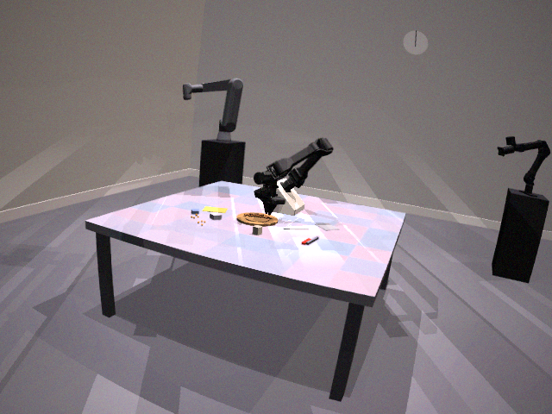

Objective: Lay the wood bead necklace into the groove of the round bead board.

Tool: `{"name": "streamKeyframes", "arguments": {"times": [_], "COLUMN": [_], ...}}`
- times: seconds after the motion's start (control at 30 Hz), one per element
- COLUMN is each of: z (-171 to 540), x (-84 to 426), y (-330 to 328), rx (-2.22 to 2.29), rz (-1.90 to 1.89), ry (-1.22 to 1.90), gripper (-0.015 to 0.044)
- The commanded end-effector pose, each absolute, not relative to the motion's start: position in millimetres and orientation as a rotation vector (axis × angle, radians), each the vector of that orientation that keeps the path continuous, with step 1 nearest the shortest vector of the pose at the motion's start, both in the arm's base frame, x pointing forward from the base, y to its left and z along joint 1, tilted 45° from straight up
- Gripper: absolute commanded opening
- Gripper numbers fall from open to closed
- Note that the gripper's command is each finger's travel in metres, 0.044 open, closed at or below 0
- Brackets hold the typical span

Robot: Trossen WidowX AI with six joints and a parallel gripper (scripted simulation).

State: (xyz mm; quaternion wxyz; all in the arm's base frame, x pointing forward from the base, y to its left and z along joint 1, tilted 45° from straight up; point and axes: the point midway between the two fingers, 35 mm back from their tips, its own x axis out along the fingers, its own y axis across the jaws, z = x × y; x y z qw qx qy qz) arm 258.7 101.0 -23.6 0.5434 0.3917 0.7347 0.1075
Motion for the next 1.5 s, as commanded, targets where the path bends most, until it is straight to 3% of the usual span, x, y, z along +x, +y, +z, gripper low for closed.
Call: {"name": "streamKeyframes", "arguments": {"times": [0.0, 0.47, 0.63, 1.47], "z": [-30.0, -36.9, -35.6, -35.6], "x": [253.3, 250.5, 252.8, 252.8], "y": [106.7, 114.4, 113.2, 113.2], "rx": [0.938, 0.940, 0.934, 0.934], "rz": [0.251, 0.251, 0.253, 0.253], "ry": [1.763, 1.768, 1.760, 1.760], "gripper": [0.0120, 0.0120, 0.0000, 0.0000]}}
